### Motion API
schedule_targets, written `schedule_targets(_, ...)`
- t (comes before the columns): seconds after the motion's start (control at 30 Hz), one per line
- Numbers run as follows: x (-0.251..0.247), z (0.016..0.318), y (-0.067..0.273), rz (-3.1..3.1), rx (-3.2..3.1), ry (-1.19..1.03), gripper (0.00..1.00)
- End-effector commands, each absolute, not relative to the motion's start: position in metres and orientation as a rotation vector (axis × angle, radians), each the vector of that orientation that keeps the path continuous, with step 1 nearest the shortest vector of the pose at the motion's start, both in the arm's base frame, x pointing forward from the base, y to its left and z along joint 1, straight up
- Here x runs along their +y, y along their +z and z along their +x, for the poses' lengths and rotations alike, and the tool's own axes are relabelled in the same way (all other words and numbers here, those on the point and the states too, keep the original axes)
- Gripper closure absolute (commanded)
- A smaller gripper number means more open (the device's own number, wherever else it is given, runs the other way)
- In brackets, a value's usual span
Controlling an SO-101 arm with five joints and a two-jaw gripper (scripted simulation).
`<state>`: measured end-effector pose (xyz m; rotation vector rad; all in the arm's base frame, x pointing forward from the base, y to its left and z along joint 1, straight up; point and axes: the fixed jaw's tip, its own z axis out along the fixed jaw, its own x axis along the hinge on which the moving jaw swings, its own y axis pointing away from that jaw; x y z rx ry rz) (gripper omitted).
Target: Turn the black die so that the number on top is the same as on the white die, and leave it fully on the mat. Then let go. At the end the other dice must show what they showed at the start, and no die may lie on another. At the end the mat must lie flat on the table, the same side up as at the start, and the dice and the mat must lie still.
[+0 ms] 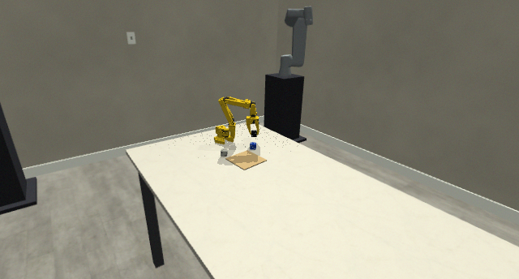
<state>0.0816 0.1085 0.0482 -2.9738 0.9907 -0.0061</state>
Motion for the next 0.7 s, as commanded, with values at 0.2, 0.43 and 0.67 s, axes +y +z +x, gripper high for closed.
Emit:
schedule_targets(0.2, 0.1163, 0.0861, 0.0510, -2.916, 0.971, -0.034, 1.00)
schedule_targets(0.43, 0.1164, 0.0862, 0.0497, -2.916, 0.971, -0.034, 1.00)
schedule_targets(0.67, 0.1166, 0.0864, 0.0453, -2.916, 0.971, -0.034, 1.00)
